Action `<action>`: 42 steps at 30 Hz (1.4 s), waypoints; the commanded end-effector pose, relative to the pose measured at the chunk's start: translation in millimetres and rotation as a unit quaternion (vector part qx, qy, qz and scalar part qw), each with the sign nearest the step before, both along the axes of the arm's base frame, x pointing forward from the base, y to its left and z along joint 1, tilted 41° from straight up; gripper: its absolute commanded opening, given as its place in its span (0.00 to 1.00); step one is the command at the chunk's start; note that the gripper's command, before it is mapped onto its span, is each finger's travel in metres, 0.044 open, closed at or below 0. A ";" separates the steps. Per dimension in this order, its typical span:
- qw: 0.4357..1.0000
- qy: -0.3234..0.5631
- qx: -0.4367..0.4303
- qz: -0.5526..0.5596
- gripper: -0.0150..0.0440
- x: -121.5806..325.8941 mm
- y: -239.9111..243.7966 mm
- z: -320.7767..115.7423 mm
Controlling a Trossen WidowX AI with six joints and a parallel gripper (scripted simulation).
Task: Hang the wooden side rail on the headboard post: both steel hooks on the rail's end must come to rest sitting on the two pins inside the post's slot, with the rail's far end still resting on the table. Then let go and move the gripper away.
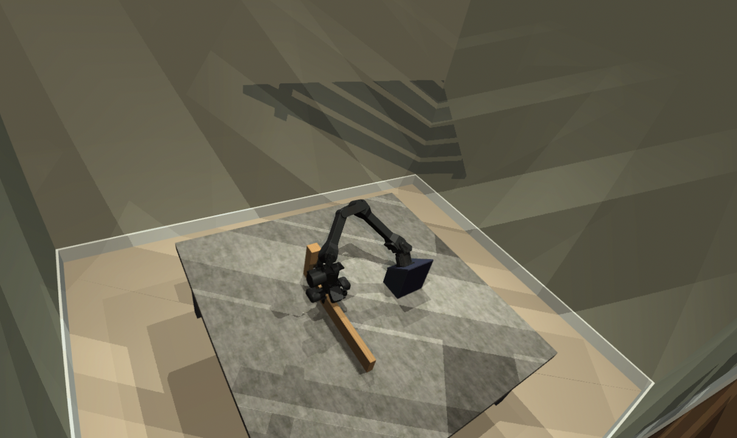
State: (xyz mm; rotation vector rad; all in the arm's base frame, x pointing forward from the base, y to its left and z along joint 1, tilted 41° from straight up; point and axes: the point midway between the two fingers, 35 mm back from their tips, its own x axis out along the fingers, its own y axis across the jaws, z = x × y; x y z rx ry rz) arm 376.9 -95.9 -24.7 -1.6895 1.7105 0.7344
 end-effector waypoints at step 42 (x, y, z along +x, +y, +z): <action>1.000 0.001 -0.002 0.000 0.25 -13.6 0.4 0.0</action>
